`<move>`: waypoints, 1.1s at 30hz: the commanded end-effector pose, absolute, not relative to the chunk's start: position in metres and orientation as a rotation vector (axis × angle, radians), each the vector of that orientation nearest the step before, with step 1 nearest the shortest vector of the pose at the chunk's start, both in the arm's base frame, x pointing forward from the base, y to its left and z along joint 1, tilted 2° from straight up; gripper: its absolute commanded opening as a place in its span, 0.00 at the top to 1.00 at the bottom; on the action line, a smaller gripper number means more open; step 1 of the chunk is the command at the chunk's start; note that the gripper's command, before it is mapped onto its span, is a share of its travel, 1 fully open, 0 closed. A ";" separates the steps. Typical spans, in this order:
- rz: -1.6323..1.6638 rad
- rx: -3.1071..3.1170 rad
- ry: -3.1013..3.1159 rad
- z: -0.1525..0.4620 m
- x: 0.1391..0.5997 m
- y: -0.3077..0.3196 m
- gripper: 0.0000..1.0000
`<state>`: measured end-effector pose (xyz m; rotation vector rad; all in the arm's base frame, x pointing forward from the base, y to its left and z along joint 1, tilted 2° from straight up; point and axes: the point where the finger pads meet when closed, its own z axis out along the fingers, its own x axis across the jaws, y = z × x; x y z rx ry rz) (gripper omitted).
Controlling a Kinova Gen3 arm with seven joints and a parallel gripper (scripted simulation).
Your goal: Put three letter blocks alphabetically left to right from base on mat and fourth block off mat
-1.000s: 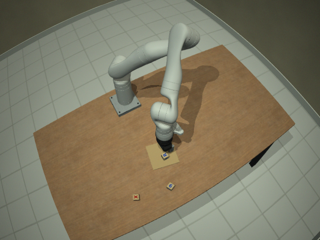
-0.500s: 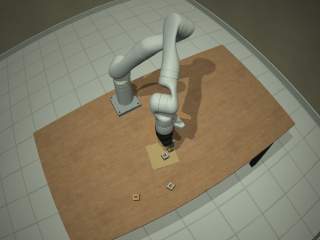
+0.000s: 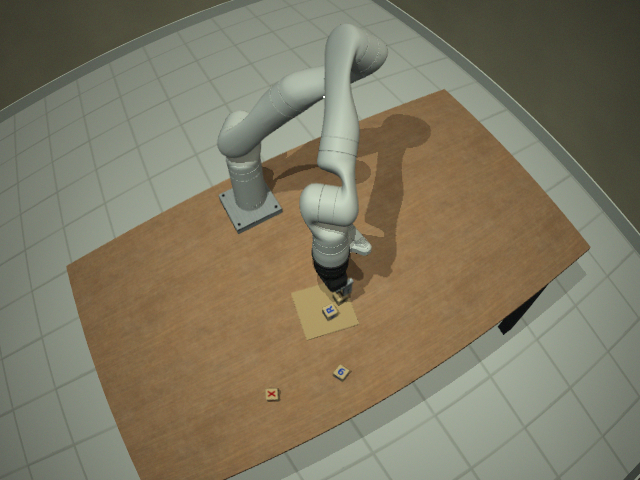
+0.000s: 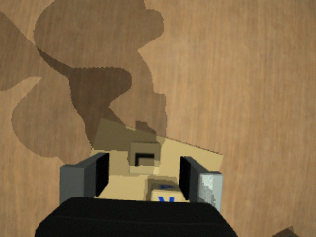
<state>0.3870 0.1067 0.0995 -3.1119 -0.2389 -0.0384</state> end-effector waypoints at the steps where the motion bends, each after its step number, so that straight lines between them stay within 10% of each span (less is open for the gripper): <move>1: -0.041 -3.111 -0.239 0.100 0.387 0.107 0.00; 33: -0.019 -3.048 -0.739 0.098 0.453 0.052 0.00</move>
